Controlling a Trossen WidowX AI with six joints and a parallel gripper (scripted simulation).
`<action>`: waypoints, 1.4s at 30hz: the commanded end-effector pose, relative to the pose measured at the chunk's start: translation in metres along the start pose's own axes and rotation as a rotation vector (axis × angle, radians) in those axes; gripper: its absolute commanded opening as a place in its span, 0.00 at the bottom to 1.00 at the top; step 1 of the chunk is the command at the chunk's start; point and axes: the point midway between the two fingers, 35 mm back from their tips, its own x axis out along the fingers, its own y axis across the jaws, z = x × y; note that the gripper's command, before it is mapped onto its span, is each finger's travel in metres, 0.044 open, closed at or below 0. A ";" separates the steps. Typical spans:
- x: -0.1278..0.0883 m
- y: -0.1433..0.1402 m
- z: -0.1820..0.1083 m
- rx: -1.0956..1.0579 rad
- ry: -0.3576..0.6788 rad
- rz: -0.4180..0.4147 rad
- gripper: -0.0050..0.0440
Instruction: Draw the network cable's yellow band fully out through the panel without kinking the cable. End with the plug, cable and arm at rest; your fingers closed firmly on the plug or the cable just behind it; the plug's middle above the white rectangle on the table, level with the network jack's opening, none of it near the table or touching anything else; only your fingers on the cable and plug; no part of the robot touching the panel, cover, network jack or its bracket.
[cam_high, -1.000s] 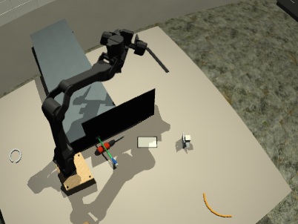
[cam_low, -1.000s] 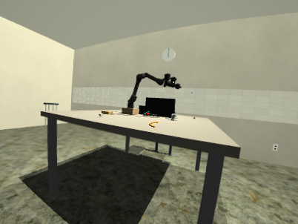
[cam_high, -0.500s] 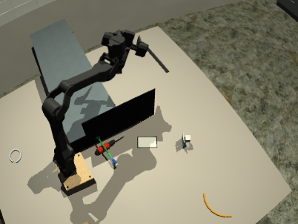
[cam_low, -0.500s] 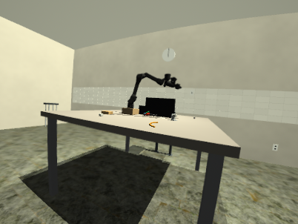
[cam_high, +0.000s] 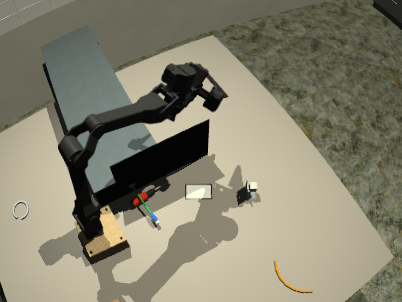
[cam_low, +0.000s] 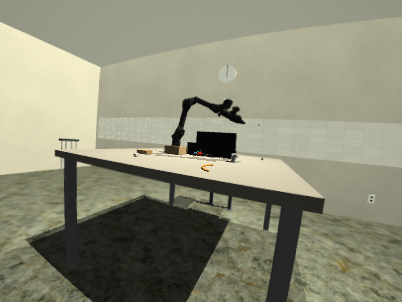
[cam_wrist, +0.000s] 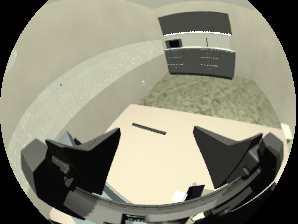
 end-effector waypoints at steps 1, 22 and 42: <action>-0.033 -0.055 -0.012 0.007 0.084 -0.161 1.00; -0.180 -0.180 -0.158 0.168 0.750 -0.532 1.00; -0.263 -0.171 -0.215 0.312 1.087 -0.523 1.00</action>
